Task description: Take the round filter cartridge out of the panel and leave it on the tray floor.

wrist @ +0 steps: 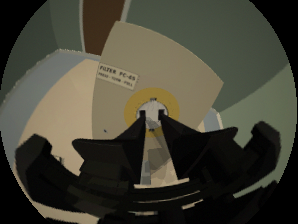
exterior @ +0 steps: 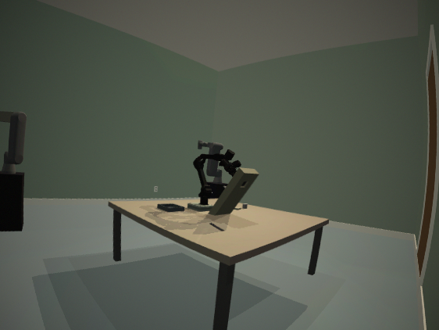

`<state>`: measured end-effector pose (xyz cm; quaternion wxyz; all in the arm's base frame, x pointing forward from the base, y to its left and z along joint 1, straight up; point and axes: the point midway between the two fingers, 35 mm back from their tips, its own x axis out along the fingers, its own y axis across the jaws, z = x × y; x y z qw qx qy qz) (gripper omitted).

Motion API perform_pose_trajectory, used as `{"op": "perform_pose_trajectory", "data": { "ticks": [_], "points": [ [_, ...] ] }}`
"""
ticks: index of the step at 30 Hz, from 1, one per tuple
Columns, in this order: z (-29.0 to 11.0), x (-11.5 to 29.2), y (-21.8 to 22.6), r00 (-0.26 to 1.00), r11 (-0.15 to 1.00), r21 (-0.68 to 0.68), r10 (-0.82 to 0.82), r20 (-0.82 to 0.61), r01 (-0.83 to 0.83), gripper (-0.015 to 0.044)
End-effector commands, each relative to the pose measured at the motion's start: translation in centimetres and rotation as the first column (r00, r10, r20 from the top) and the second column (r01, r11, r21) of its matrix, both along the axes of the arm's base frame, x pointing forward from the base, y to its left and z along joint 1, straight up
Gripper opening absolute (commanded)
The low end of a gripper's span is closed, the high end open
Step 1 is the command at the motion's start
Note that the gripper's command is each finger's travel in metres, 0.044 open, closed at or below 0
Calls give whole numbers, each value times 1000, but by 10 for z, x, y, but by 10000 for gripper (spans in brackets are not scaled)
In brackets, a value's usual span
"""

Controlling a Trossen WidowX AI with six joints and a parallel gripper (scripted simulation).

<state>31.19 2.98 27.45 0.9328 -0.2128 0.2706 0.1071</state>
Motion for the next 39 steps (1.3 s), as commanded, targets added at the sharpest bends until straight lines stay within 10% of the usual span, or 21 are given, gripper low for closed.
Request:
{"op": "perform_pose_trajectory", "data": {
  "ticks": [1, 39],
  "points": [
    [-3, -1, 0, 1000, 1000, -3, 3, -5, -3, 100],
    [-8, 9, 1, 1000, 1000, -3, 3, -4, -3, 100]
  ]
}}
